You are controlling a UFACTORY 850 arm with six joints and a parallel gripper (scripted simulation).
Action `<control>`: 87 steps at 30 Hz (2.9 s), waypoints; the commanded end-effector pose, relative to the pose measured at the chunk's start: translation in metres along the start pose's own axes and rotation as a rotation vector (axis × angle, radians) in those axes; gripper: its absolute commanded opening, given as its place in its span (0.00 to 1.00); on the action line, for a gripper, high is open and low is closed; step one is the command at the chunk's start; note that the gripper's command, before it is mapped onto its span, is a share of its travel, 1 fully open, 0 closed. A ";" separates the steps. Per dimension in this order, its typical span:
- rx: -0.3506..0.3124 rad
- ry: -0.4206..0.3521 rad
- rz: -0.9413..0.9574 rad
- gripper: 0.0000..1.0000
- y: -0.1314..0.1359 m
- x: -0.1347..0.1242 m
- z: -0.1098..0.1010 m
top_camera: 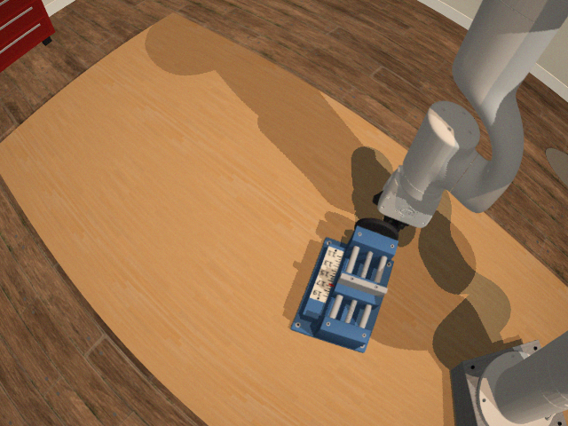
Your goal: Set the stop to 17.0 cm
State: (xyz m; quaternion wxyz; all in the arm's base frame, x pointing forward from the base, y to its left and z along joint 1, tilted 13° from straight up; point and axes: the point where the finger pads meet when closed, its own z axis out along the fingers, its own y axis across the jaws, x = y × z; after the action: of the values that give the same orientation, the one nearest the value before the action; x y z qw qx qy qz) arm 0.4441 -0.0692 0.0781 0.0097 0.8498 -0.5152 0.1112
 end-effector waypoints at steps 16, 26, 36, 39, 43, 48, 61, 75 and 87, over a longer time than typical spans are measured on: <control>-0.002 0.000 0.000 0.06 0.001 0.000 -0.009; -0.002 0.000 0.000 0.06 0.001 0.000 -0.011; -0.002 0.000 0.000 0.06 0.000 0.000 -0.013; -0.002 0.000 0.000 0.06 0.000 0.000 -0.013; -0.002 0.000 0.000 0.06 0.000 0.000 -0.013; -0.002 0.000 0.000 0.06 0.000 0.000 -0.014; -0.002 0.000 0.000 0.06 0.000 0.000 -0.014; -0.002 0.000 0.000 0.06 0.000 0.000 -0.014; -0.002 0.000 0.000 0.06 0.000 0.000 -0.014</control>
State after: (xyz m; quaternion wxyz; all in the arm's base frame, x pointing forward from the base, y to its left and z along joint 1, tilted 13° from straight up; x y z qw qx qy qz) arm 0.4413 -0.0676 0.0917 0.0103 0.8499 -0.5152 0.1103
